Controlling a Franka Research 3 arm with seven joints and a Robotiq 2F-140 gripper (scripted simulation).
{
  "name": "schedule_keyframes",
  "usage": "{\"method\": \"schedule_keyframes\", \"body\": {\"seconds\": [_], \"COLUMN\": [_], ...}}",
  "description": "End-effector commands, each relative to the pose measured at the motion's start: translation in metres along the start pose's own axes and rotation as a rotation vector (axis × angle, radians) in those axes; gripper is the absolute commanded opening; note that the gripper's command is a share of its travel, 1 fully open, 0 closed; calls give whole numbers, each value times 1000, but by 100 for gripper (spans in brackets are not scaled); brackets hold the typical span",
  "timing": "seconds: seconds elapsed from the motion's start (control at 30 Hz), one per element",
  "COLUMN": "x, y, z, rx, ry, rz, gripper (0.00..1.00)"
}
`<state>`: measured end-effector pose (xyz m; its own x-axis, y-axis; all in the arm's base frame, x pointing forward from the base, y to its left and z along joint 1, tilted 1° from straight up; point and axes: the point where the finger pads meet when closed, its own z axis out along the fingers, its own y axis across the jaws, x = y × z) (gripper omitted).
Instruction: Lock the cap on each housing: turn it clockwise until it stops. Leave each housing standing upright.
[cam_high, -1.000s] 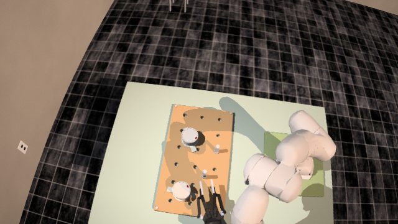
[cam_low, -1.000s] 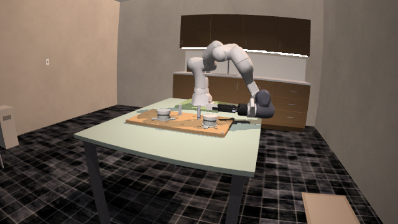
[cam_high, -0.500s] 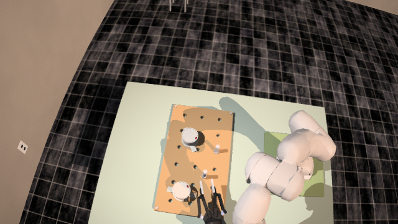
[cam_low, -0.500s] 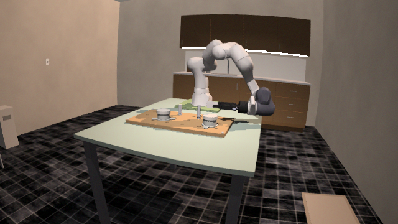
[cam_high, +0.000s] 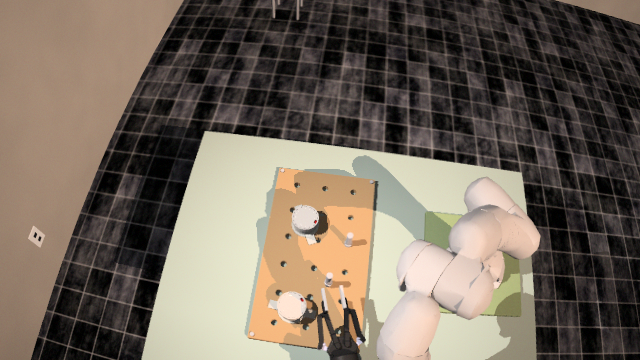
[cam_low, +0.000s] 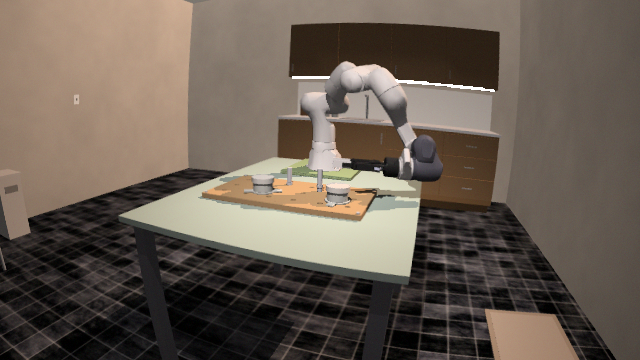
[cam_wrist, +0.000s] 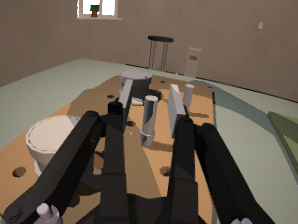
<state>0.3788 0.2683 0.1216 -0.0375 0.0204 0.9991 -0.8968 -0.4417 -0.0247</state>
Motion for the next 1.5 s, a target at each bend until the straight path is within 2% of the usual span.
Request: {"method": "schedule_keyframes", "body": {"seconds": [0.0, 0.6, 1.17, 1.47], "x": [7, 23, 26, 24], "y": [1, 1, 1, 0], "z": [1, 2, 2, 4], "rx": [-6, -6, -6, -12], "ry": [2, 2, 0, -102], "rz": [-13, -13, -14, -20], "gripper": [36, 36, 36, 36]}}
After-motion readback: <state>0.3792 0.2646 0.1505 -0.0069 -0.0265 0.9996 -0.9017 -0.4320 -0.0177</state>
